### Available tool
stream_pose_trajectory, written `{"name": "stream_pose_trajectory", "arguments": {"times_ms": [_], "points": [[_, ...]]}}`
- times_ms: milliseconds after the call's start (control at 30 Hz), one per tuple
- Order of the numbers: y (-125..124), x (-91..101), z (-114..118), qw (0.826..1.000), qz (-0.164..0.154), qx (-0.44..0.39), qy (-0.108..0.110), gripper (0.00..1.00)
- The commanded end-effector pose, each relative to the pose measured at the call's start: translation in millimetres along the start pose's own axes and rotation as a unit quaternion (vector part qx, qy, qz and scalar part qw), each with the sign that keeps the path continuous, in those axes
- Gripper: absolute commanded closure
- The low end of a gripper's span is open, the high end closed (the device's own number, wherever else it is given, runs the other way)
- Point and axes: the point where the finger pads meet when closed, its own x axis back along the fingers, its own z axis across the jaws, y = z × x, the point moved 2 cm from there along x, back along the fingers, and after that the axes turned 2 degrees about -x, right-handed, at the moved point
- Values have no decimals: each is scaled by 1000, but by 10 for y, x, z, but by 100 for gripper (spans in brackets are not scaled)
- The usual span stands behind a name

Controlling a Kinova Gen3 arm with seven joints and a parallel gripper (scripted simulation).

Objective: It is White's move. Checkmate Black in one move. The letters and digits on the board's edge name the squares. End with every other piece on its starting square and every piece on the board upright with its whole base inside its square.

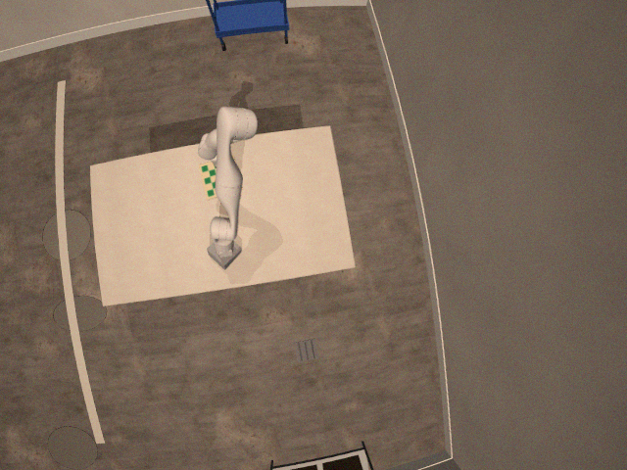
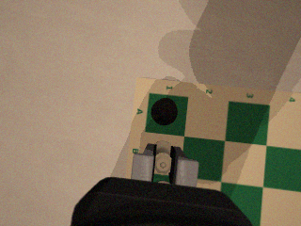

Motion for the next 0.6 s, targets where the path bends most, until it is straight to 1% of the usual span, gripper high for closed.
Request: {"name": "stream_pose_trajectory", "arguments": {"times_ms": [0, 133, 167, 233, 267, 333, 367, 433, 467, 533, 567], "points": [[5, 5, 0, 1000, -1, 0, 0, 100], [5, 5, 0, 1000, -1, 0, 0, 100], [5, 5, 0, 1000, -1, 0, 0, 84], [5, 5, 0, 1000, -1, 0, 0, 84], [5, 5, 0, 1000, -1, 0, 0, 68], [5, 5, 0, 1000, -1, 0, 0, 68], [5, 5, 0, 1000, -1, 0, 0, 52], [5, 5, 0, 1000, -1, 0, 0, 52], [5, 5, 0, 1000, -1, 0, 0, 37], [5, 5, 0, 1000, -1, 0, 0, 37], [5, 5, 0, 1000, -1, 0, 0, 21]]}}
